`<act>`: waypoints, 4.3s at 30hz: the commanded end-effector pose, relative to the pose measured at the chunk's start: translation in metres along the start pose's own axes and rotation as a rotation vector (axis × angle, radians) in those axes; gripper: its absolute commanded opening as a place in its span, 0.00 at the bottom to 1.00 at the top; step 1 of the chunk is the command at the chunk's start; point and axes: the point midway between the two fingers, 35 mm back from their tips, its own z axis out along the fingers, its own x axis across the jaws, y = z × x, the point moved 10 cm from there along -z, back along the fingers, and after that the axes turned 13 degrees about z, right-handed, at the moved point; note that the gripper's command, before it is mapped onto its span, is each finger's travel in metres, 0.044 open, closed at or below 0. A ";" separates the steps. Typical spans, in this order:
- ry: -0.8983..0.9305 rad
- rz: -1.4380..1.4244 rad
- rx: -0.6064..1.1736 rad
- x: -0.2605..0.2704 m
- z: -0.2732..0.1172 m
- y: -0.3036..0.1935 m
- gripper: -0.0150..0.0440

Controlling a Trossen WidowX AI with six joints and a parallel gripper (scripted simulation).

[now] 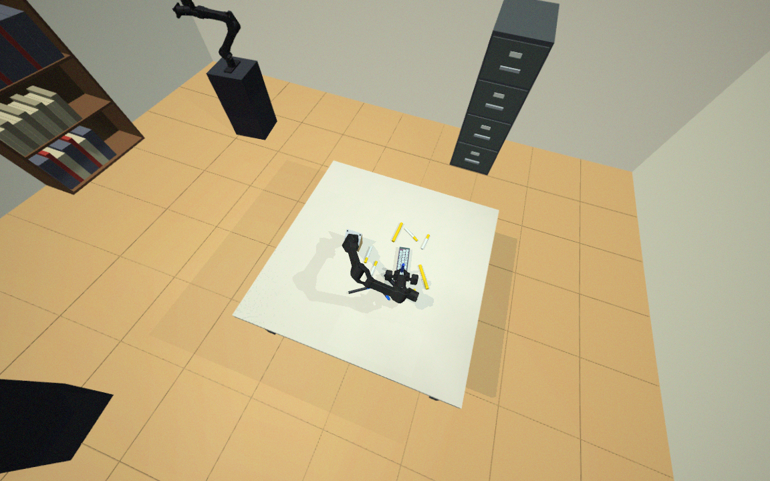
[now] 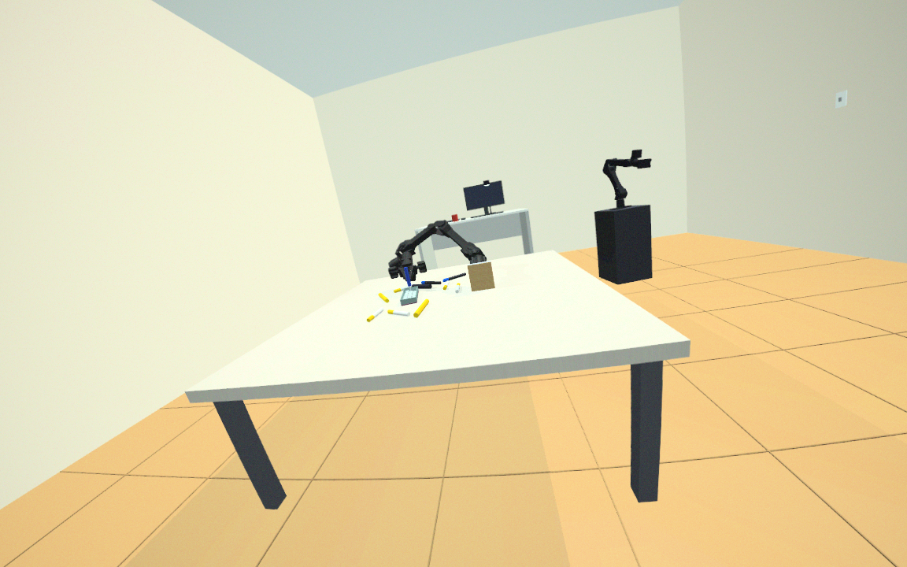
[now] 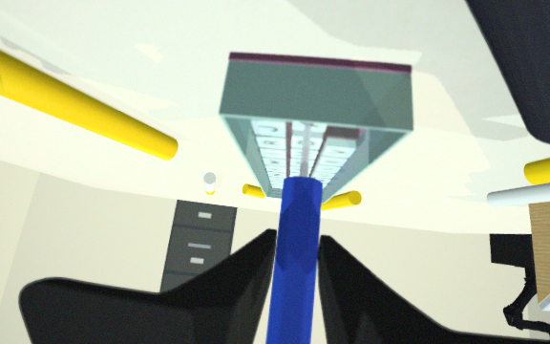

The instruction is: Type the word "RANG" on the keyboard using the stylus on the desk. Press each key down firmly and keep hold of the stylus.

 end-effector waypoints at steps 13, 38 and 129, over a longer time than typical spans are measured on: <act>-0.005 -0.013 -0.004 -0.007 -0.016 -0.031 0.38; -0.005 -0.001 0.003 0.000 0.070 -0.087 0.25; -0.005 -0.001 0.002 0.009 0.089 -0.054 0.39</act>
